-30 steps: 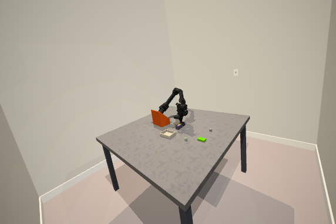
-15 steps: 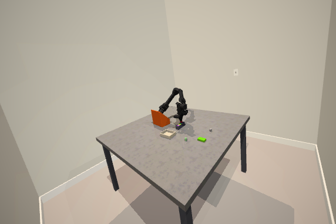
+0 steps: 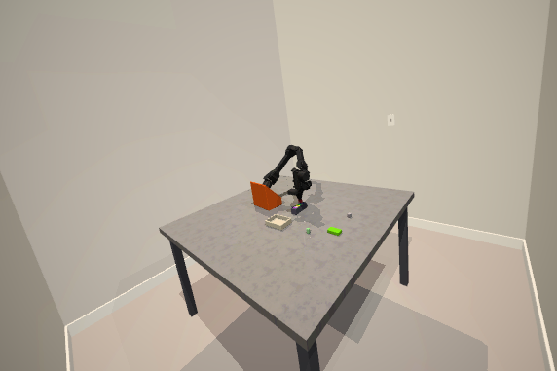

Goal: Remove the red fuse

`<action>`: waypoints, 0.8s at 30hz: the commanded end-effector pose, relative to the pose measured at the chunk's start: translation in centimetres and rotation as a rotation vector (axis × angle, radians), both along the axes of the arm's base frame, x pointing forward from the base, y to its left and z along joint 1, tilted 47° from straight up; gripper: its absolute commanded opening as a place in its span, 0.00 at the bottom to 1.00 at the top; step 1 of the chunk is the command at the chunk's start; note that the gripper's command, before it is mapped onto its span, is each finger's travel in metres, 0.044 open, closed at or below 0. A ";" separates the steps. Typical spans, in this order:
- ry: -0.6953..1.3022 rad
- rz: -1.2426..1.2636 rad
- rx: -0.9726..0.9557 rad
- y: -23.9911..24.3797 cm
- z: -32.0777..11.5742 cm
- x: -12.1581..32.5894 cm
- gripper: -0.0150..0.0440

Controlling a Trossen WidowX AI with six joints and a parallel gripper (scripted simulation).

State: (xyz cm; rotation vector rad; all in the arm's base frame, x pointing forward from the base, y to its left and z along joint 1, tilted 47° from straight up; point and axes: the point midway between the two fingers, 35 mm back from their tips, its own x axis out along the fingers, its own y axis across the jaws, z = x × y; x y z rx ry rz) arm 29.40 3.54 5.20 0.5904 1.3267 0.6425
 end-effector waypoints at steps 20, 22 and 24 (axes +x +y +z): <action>-0.005 0.002 -0.004 -1.9 1.8 -0.2 0.25; -0.005 0.002 -0.004 -1.9 1.8 -0.2 0.25; -0.005 0.002 -0.005 -2.1 1.6 -0.1 0.25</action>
